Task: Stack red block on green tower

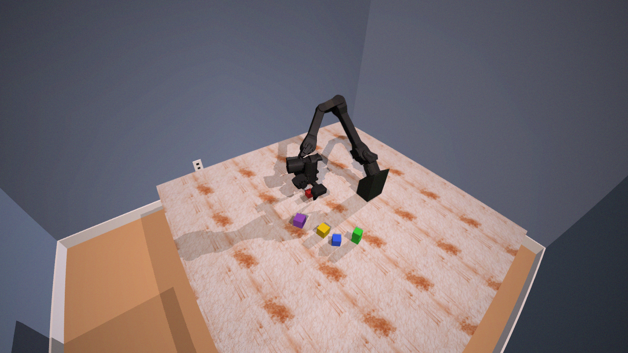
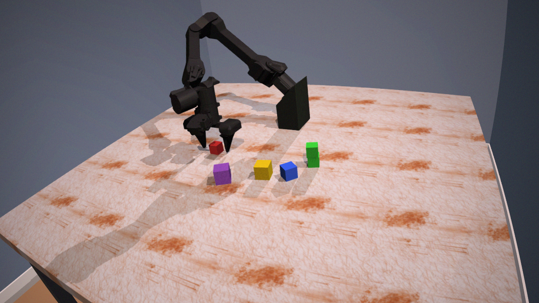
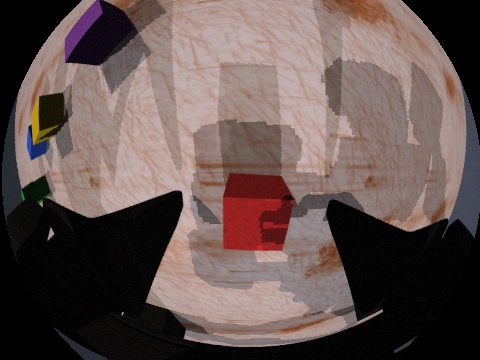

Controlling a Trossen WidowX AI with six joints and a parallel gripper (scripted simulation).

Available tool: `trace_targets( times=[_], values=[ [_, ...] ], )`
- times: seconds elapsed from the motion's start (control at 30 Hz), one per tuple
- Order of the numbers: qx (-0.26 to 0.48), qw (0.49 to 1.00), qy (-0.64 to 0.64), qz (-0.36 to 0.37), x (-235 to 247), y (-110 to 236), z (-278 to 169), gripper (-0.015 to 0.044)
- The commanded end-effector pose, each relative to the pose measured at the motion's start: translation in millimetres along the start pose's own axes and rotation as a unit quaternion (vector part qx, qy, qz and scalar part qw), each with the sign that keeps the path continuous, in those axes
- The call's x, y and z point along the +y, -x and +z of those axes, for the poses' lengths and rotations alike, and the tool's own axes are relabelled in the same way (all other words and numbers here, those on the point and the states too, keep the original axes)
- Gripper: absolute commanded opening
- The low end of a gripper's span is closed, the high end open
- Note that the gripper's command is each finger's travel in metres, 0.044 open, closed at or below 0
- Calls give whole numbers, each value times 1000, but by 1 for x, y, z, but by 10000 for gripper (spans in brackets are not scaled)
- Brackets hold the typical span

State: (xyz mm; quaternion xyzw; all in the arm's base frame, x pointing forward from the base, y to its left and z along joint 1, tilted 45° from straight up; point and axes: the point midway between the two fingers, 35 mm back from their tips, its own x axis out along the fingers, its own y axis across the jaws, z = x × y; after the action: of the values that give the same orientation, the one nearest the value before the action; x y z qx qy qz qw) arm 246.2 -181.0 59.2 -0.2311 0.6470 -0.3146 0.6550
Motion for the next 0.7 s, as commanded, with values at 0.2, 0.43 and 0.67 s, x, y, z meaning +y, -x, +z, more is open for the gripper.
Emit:
trace_targets(
  times=[0.2,0.43,0.67],
  values=[
    [0,1000,4,3,2,-2,-1,440],
    [0,1000,4,3,2,-2,-1,361],
    [0,1000,4,3,2,-2,-1,177]
  ],
)
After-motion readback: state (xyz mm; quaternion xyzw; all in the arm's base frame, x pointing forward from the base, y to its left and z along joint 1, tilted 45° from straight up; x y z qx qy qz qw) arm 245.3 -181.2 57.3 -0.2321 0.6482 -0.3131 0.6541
